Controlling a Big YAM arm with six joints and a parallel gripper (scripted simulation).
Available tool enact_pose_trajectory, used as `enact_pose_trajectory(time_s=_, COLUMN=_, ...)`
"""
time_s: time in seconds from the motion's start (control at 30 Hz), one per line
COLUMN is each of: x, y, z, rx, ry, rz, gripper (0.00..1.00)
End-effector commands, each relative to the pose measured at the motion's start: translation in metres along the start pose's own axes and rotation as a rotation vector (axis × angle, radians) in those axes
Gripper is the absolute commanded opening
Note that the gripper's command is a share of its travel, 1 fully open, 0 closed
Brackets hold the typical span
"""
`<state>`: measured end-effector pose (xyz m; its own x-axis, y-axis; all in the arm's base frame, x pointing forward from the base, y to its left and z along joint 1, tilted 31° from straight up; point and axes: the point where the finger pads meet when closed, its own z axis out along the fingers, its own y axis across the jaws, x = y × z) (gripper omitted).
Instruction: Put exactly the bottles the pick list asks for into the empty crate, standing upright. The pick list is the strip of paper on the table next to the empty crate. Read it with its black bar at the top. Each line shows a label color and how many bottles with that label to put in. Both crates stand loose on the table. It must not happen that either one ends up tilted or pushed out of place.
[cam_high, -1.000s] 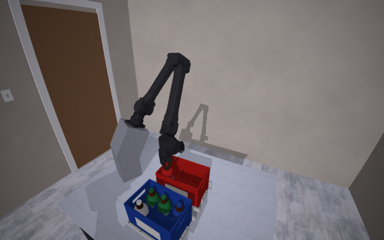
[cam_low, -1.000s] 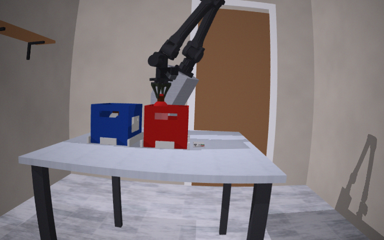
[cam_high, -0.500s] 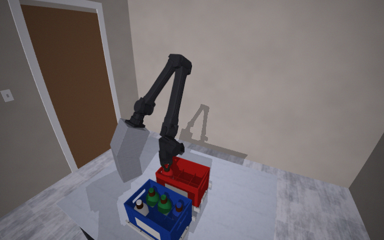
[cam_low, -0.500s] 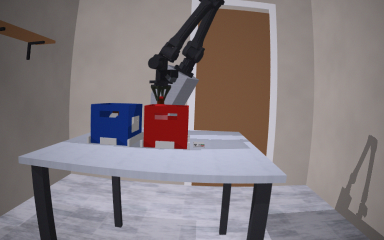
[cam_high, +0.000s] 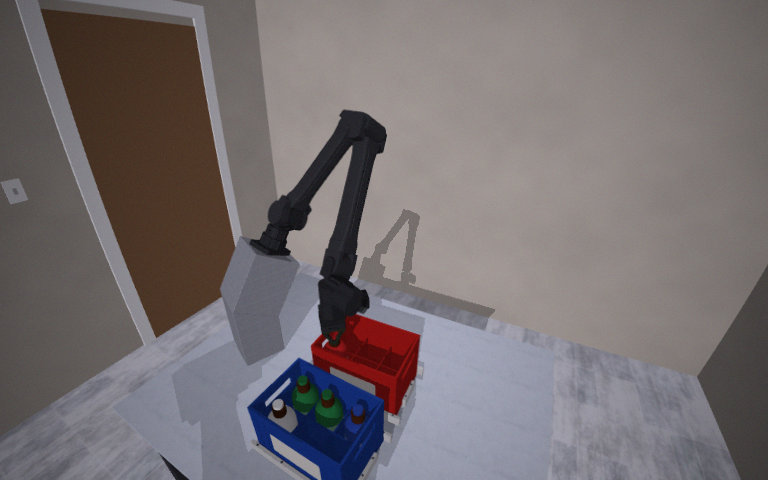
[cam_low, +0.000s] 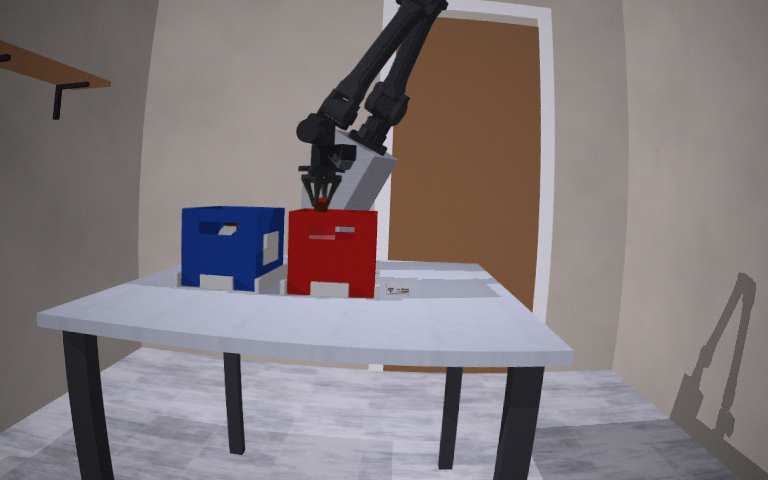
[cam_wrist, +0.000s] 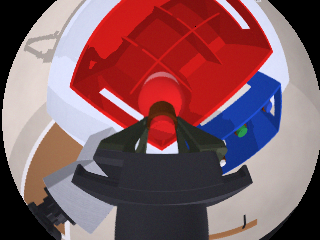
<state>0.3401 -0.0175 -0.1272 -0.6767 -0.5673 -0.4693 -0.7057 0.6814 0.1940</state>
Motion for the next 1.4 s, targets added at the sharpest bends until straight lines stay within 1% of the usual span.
enact_pose_trajectory(time_s=0.0, x=-0.006, y=-0.006, z=0.007, rx=0.010, ry=-0.005, rz=-0.001, gripper=0.00)
enact_pose_trajectory(time_s=0.23, x=-0.008, y=-0.007, z=0.013, rx=0.015, ry=-0.008, rz=-0.005, gripper=0.00)
enact_pose_trajectory(time_s=0.27, x=-0.011, y=-0.010, z=0.010, rx=0.023, ry=-0.013, rz=-0.009, gripper=0.00)
enact_pose_trajectory(time_s=0.33, x=-0.011, y=-0.010, z=0.010, rx=0.023, ry=-0.013, rz=-0.009, gripper=0.00)
enact_pose_trajectory(time_s=0.37, x=-0.009, y=-0.014, z=0.005, rx=0.036, ry=-0.020, rz=0.003, gripper=0.00)
enact_pose_trajectory(time_s=0.67, x=0.001, y=-0.002, z=0.009, rx=0.016, ry=-0.008, rz=0.016, gripper=0.00)
enact_pose_trajectory(time_s=0.93, x=0.000, y=-0.004, z=0.010, rx=0.019, ry=-0.010, rz=0.013, gripper=0.00)
enact_pose_trajectory(time_s=1.17, x=0.003, y=0.001, z=0.012, rx=0.011, ry=-0.005, rz=0.017, gripper=0.00)
enact_pose_trajectory(time_s=1.37, x=0.000, y=-0.001, z=0.010, rx=0.014, ry=-0.007, rz=0.003, gripper=0.00)
